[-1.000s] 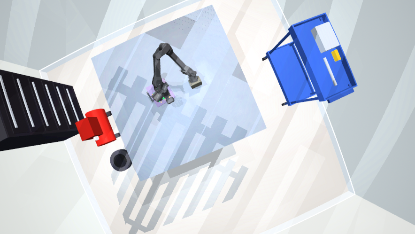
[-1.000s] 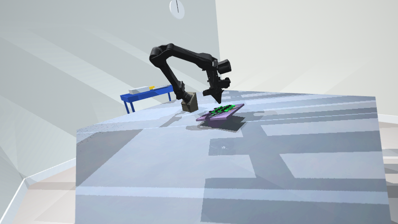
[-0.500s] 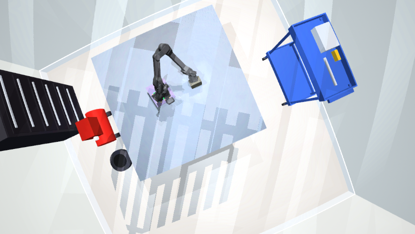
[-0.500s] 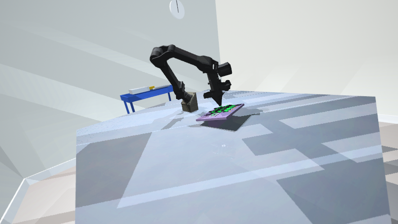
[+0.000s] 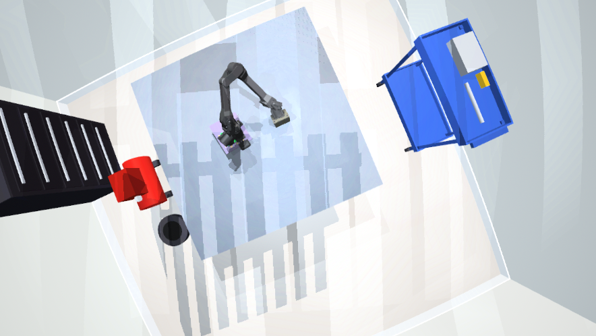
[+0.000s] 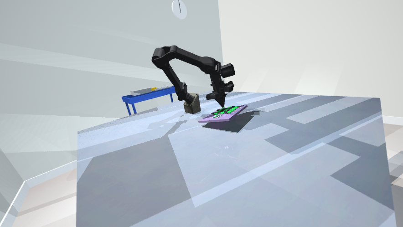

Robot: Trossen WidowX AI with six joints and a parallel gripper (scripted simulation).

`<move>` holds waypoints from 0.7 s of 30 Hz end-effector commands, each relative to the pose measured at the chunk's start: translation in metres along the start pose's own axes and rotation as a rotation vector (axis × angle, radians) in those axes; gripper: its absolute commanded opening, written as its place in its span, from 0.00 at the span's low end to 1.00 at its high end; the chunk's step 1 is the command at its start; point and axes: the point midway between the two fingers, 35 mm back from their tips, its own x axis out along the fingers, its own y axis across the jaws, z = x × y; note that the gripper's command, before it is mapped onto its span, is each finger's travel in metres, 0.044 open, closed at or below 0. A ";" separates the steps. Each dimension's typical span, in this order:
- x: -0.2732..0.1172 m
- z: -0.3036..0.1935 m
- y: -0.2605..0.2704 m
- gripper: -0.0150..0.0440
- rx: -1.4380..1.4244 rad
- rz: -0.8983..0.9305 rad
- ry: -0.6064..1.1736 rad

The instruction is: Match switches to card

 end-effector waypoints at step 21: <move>0.003 0.000 -0.001 0.25 -0.004 -0.006 -0.002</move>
